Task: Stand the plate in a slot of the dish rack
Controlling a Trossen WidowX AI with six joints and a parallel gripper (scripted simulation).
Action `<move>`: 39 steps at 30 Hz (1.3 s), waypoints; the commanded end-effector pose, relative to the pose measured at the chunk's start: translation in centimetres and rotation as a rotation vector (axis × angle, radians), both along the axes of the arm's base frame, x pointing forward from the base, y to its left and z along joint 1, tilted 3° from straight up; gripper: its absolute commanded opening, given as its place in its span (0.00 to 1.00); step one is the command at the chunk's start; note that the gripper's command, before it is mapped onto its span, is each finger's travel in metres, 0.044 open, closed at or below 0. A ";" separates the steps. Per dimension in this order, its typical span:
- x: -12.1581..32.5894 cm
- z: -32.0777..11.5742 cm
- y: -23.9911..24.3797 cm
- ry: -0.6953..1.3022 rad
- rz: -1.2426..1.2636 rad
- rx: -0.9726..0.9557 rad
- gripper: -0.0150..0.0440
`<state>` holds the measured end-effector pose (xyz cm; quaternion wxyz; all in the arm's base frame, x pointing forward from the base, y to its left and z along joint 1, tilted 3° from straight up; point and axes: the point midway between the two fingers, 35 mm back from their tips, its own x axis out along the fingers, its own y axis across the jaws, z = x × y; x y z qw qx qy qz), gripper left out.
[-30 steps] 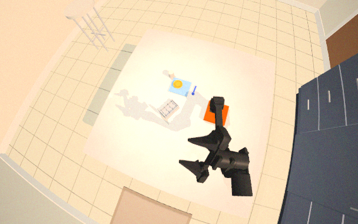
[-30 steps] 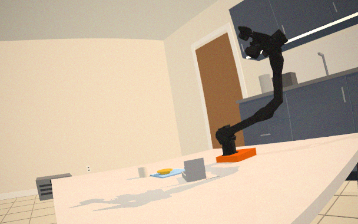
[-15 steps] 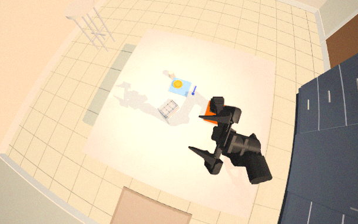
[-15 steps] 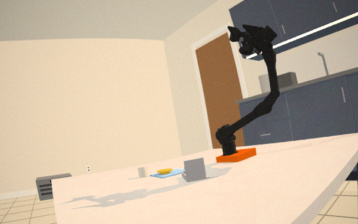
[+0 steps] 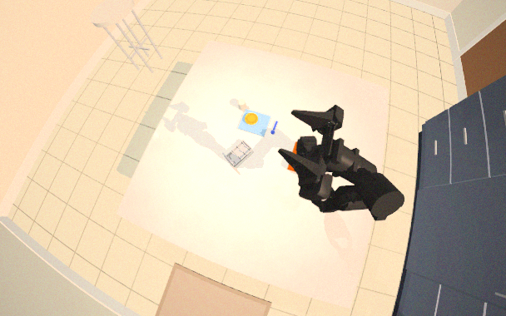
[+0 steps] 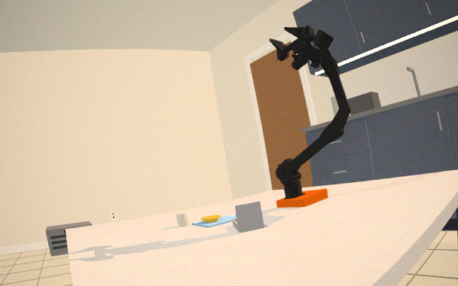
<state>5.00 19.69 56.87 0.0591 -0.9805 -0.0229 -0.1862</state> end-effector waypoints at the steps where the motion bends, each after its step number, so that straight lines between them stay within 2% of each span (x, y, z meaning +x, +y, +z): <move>1: 0.0 0.3 -1.7 -0.012 0.002 0.103 0.93; 19: 3.0 1.2 -12.0 0.041 0.037 0.552 0.93; 39: 8.4 -1.9 -21.5 0.160 0.050 1.152 0.93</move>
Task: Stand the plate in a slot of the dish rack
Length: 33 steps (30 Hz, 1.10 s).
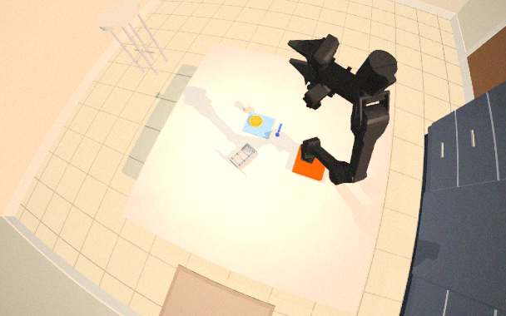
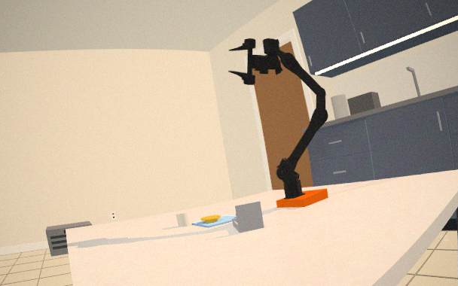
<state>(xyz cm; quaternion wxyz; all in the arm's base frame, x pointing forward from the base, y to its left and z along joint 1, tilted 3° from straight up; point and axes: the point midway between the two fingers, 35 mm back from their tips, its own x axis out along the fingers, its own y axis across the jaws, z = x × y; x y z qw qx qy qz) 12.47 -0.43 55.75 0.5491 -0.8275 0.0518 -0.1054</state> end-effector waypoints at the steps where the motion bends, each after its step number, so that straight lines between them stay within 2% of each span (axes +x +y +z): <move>1: 1.3 -1.0 -1.7 0.031 0.003 0.131 0.93; 18: 8.1 -6.5 -6.7 0.219 0.024 0.638 0.93; 33: 13.5 -12.4 -8.9 0.382 -0.079 1.036 0.93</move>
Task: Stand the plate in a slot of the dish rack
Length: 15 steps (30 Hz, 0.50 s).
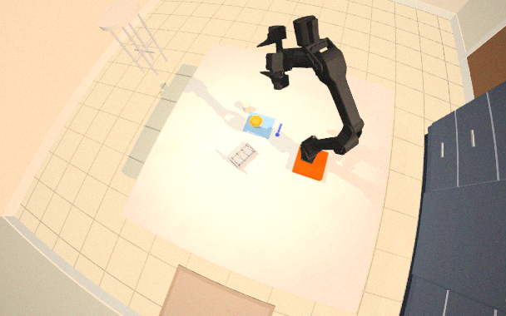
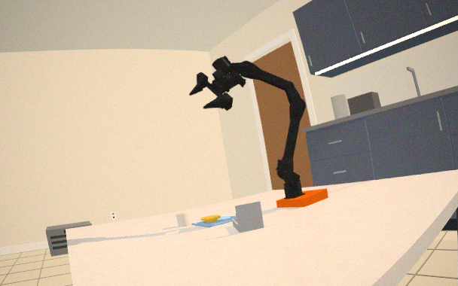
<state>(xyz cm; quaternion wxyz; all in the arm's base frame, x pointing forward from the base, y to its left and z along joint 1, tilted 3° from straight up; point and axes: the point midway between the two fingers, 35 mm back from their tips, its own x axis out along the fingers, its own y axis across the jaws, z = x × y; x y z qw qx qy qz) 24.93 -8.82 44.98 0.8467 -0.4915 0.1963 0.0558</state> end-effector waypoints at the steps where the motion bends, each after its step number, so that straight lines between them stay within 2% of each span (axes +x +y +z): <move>1: 1.4 -2.2 -0.6 0.079 -0.041 0.109 0.93; 15: 5.2 -9.8 -1.2 0.376 -0.218 0.417 0.93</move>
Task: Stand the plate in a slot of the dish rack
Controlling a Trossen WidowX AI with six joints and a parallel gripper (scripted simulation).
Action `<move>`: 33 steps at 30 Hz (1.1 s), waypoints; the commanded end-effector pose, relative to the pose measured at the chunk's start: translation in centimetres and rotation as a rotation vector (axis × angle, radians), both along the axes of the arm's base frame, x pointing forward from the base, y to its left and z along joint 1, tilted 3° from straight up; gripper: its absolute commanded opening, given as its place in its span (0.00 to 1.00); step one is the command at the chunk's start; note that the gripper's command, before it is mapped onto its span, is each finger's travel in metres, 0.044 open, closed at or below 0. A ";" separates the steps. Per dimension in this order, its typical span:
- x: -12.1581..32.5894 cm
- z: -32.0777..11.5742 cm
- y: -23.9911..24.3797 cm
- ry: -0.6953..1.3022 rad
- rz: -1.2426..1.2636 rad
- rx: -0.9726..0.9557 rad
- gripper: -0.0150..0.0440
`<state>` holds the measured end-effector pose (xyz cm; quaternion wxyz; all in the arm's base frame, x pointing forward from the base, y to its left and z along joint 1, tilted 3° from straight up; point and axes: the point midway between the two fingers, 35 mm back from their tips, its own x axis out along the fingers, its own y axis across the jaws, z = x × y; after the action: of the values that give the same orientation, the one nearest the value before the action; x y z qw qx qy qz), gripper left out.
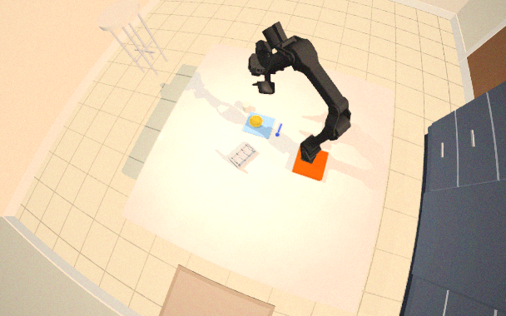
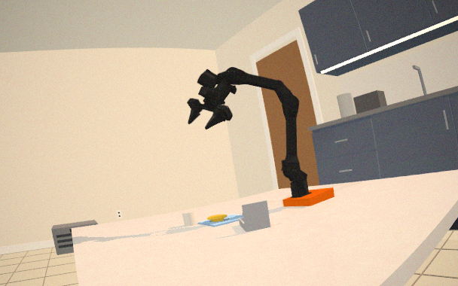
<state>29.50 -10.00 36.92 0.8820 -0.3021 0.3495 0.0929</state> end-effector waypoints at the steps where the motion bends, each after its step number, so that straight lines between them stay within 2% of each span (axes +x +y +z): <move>1: 0.9 -2.4 0.0 0.098 -0.061 0.078 0.93; 13: 2.7 -9.4 0.8 0.406 -0.259 0.237 0.93; 24: 3.0 -15.3 2.1 0.683 -0.465 0.272 0.93; 33: 3.2 -16.8 2.2 0.716 -0.492 0.269 0.93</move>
<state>32.56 -7.67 20.99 0.7363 -0.0440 0.6746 0.0289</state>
